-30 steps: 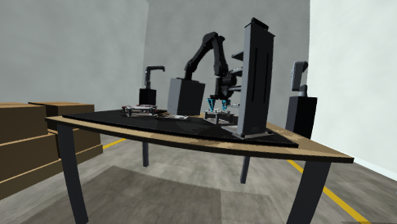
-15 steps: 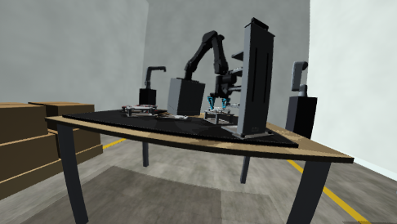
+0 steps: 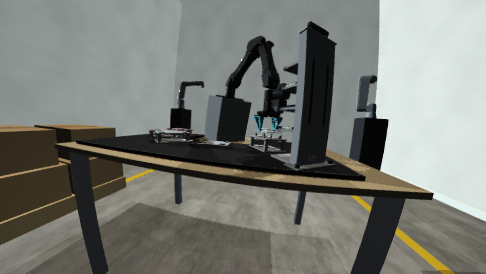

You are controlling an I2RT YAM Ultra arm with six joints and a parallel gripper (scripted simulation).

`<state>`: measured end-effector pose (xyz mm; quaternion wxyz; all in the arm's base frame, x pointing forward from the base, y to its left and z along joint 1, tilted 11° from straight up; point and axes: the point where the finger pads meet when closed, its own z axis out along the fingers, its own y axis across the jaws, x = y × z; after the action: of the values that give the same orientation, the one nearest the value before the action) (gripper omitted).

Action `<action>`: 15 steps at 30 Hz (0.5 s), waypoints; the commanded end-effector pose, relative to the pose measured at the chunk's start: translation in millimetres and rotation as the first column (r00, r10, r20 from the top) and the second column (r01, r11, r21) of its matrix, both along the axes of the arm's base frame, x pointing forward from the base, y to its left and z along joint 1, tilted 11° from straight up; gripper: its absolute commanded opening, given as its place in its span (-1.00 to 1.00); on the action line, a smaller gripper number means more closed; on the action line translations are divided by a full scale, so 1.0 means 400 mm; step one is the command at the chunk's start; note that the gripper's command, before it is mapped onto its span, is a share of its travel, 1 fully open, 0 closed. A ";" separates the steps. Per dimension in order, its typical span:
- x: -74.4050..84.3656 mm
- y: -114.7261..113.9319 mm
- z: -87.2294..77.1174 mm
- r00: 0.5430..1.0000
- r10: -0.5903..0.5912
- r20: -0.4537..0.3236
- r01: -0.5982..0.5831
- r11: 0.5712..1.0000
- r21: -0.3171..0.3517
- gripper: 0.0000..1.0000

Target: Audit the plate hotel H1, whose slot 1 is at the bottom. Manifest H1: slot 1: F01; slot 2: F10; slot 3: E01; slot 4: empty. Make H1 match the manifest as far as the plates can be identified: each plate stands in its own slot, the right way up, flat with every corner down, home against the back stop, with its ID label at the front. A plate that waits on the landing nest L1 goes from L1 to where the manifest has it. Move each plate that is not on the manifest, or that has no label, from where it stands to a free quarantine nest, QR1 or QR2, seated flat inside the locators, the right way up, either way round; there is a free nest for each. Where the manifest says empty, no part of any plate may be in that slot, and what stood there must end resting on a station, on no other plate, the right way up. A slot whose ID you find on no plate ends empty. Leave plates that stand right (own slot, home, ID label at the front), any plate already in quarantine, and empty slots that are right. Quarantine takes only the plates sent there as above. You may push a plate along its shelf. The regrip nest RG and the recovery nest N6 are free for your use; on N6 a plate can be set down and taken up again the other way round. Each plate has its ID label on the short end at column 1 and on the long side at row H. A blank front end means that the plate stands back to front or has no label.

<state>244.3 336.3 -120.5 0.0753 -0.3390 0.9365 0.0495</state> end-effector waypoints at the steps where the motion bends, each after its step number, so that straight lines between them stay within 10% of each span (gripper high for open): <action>1: 0.008 0.011 0.027 1.000 0.000 0.014 0.000 1.000 0.017 0.72; 15: 0.004 0.006 0.057 1.000 0.000 0.014 0.000 1.000 0.017 0.72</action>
<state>242.9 334.4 -107.9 0.0750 -0.3390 0.9365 0.0493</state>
